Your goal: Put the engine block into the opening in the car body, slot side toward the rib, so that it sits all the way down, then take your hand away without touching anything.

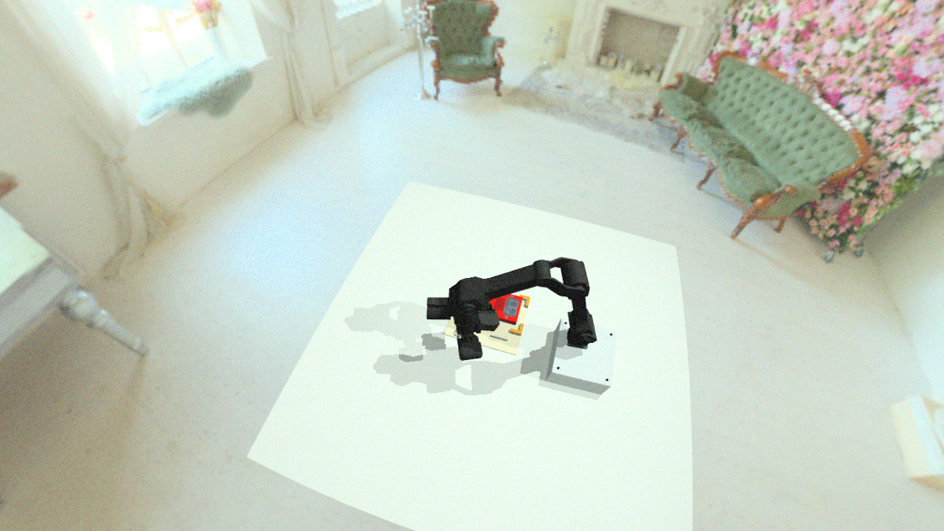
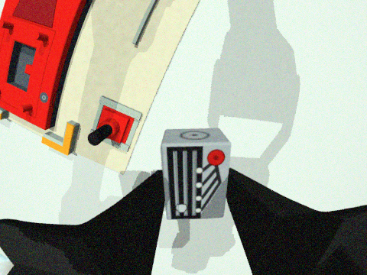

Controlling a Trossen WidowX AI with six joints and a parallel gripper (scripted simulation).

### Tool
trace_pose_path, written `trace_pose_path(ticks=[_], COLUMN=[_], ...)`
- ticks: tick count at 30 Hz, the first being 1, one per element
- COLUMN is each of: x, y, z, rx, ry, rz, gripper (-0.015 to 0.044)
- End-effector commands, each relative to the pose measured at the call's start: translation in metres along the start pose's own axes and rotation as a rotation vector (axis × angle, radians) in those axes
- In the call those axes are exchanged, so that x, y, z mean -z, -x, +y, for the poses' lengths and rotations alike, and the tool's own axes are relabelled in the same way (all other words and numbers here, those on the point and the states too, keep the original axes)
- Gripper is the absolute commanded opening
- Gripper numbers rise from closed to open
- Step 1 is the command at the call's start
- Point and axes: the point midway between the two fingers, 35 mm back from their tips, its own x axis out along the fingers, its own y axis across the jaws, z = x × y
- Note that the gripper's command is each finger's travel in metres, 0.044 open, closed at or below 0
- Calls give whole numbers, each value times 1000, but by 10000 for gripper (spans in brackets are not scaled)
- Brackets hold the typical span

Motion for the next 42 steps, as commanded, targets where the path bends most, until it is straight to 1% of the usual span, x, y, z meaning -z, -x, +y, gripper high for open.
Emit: trace_pose_path(ticks=[1,7,12,42], x=[1,-2,-3,-15], y=[16,34,36,11], z=[0,0,1,68], rx=[-3,-3,-3,-15], ry=[3,2,21,872], rz=[12,12,11,4], gripper=[0,0,0,0])
